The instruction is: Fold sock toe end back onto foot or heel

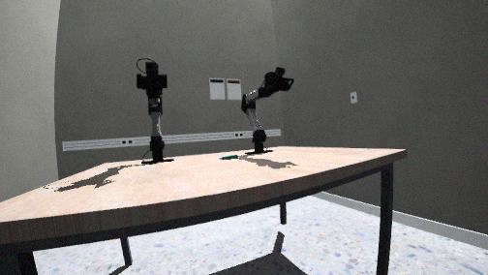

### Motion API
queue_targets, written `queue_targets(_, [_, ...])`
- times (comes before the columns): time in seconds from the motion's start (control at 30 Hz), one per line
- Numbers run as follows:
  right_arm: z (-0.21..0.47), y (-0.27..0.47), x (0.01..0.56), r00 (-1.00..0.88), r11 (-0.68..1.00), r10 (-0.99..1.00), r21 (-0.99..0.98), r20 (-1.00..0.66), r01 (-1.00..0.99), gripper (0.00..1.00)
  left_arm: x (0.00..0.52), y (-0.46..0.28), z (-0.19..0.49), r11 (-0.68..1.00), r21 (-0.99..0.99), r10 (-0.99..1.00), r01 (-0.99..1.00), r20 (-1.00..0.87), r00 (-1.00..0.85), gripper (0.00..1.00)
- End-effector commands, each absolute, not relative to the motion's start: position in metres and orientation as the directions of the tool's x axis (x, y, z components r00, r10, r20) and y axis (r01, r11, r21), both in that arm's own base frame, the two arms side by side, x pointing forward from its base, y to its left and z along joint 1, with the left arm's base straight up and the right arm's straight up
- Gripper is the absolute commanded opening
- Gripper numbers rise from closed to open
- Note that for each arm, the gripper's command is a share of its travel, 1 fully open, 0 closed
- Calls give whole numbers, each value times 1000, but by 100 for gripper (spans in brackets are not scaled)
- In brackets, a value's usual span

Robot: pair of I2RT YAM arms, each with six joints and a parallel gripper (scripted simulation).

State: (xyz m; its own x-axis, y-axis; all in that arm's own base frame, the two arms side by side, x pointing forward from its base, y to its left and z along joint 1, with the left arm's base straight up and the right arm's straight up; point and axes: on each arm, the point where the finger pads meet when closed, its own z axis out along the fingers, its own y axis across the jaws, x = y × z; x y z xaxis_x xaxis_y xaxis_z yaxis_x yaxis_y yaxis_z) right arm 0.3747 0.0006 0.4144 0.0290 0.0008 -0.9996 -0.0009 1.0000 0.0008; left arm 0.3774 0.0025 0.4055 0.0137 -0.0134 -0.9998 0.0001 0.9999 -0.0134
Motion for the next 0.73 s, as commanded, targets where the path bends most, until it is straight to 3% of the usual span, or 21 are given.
queue_targets(0.0, [448, 2, 365, 111, 1000, 2, 1, -994, -7, 100, 374, 4, 431, 1000, 0, 1, -8, -998, 70, 38])
queue_targets(0.7, [447, 0, 365, 111, 1000, -2, -3, -994, -4, 100, 373, 5, 435, 1000, 0, 1, -12, -997, 82, 38])
